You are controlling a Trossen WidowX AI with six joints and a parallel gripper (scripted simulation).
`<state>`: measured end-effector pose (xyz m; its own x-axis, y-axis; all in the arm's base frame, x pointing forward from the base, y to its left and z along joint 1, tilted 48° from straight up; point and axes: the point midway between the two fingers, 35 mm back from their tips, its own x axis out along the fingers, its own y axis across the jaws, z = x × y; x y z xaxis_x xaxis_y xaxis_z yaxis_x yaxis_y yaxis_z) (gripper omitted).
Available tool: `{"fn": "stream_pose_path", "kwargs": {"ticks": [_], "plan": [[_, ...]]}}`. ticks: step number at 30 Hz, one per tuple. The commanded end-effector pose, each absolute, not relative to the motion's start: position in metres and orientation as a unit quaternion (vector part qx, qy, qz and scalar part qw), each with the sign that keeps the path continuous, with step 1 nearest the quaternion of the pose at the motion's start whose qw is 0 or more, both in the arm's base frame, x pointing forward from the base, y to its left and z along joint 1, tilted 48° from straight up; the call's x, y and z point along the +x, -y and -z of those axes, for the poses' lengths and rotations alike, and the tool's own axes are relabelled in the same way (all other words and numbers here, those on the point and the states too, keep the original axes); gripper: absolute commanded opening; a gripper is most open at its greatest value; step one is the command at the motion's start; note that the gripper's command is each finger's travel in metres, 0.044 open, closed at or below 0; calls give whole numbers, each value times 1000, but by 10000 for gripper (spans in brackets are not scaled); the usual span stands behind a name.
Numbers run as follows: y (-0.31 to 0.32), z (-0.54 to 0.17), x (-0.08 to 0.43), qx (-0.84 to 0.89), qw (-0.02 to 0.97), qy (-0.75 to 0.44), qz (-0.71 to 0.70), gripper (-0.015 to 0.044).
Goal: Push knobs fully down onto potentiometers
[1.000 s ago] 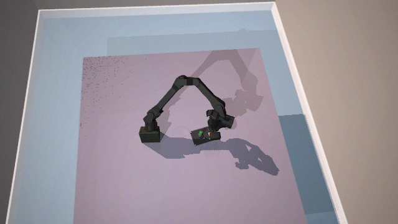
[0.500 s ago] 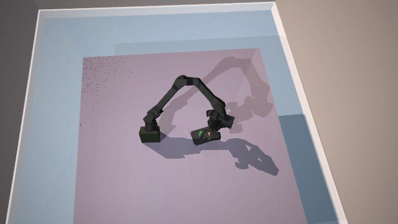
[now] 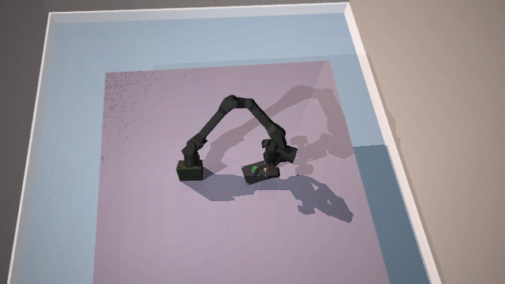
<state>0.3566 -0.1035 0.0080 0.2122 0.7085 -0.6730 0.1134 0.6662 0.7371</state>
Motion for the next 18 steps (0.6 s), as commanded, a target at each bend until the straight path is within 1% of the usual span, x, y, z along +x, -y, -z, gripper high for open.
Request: {"fn": "stream_pose_path", "kwargs": {"ticks": [1,18], "plan": [[99,-5,358,348,696,-590,-215,0],[94,0,360,348,696,-590,-215,0]]}}
